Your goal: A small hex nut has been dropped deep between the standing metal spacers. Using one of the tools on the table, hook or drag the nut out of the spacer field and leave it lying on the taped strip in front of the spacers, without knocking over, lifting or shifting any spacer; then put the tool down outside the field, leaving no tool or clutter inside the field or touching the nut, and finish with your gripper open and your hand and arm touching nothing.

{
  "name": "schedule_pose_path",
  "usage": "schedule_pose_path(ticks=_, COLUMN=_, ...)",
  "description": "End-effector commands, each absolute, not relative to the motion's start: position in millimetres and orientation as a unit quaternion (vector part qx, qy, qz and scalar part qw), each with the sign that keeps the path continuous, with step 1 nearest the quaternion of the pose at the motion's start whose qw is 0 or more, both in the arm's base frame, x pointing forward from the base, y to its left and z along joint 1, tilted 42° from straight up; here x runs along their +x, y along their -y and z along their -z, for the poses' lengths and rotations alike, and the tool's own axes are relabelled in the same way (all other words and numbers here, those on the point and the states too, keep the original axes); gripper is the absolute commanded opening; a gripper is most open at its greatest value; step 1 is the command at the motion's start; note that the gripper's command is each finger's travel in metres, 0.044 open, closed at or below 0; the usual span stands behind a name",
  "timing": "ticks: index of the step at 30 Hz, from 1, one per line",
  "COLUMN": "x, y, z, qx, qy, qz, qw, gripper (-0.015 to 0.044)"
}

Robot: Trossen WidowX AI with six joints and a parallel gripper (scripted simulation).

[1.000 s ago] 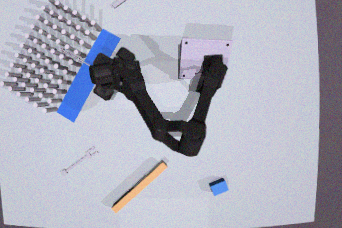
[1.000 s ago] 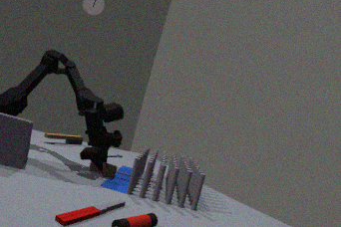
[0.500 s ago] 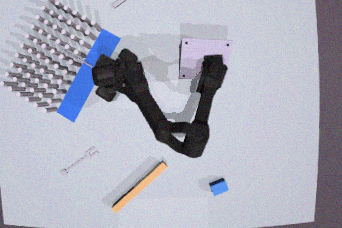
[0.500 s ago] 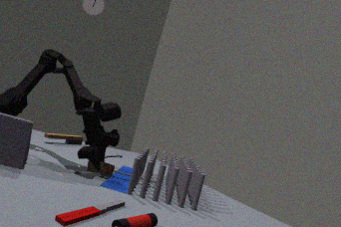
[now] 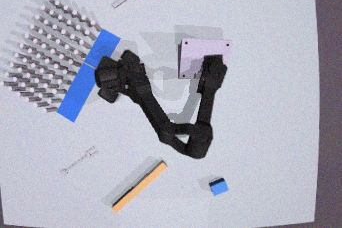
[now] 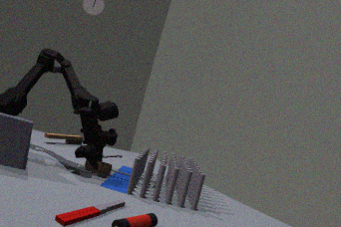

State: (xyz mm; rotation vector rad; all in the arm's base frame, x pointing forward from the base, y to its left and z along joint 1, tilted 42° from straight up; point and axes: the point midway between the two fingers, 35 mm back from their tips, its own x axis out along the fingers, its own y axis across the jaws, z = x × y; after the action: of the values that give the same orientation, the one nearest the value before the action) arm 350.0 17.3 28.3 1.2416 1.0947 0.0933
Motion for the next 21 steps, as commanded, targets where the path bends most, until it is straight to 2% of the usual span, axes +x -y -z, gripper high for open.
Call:
schedule_pose_path(ticks=1, x=346.5, y=-18.3, z=-27.6, qx=0.554, qy=-0.487, qz=-0.038, qw=0.674, gripper=0.0000)
schedule_pose_path(ticks=21, x=336.7, y=-23.8, z=-31.1, qx=0.554, qy=-0.487, qz=-0.038, qw=0.674, gripper=0.0000)
